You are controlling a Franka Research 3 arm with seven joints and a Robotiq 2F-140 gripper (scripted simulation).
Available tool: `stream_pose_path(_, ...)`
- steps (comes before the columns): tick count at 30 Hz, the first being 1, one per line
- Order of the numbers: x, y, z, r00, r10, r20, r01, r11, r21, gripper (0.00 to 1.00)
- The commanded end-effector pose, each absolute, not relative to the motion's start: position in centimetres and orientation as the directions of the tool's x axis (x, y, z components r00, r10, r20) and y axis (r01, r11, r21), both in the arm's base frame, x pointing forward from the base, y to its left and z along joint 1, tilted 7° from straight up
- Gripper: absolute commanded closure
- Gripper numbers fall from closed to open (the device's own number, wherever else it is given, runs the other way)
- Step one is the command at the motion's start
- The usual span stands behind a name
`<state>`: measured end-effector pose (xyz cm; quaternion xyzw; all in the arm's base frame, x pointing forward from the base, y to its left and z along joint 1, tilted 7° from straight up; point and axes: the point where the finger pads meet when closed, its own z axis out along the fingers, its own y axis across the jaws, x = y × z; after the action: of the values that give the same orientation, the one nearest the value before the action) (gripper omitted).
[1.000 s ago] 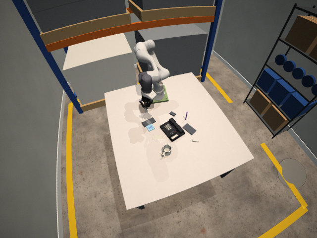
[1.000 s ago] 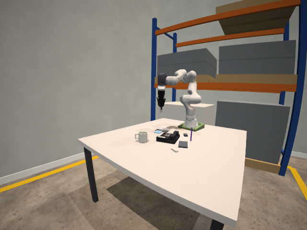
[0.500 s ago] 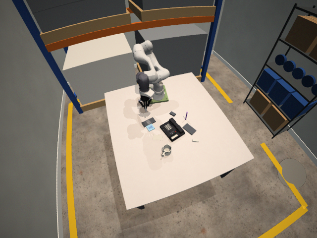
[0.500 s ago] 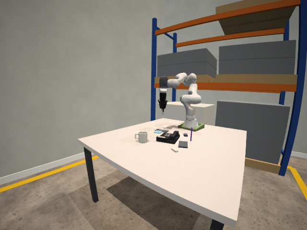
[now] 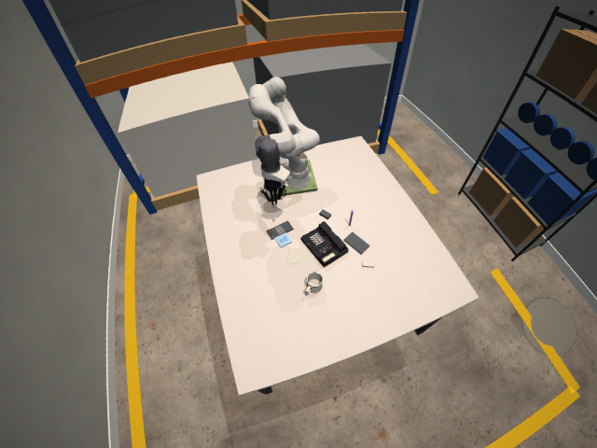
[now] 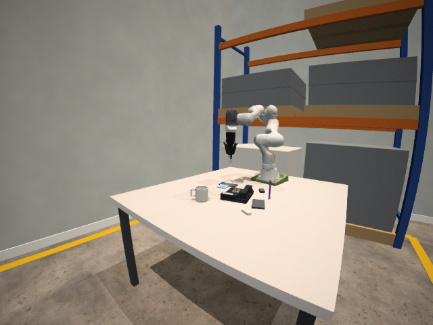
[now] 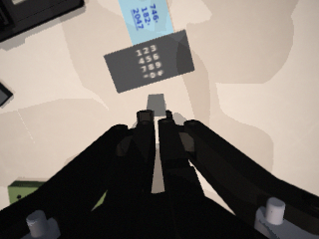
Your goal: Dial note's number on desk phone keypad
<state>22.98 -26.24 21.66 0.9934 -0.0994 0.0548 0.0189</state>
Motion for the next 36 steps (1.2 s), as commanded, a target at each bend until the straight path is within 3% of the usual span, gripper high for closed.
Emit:
stream_pose_path(1, 22.97, -26.21, 21.56, 0.978, -0.178, 0.112, -0.182, -0.983, 0.029, 1.0)
stream_pose_path(36, 22.61, -25.73, 20.82, 0.979, -0.157, 0.127, -0.16, -0.987, 0.019, 1.0)
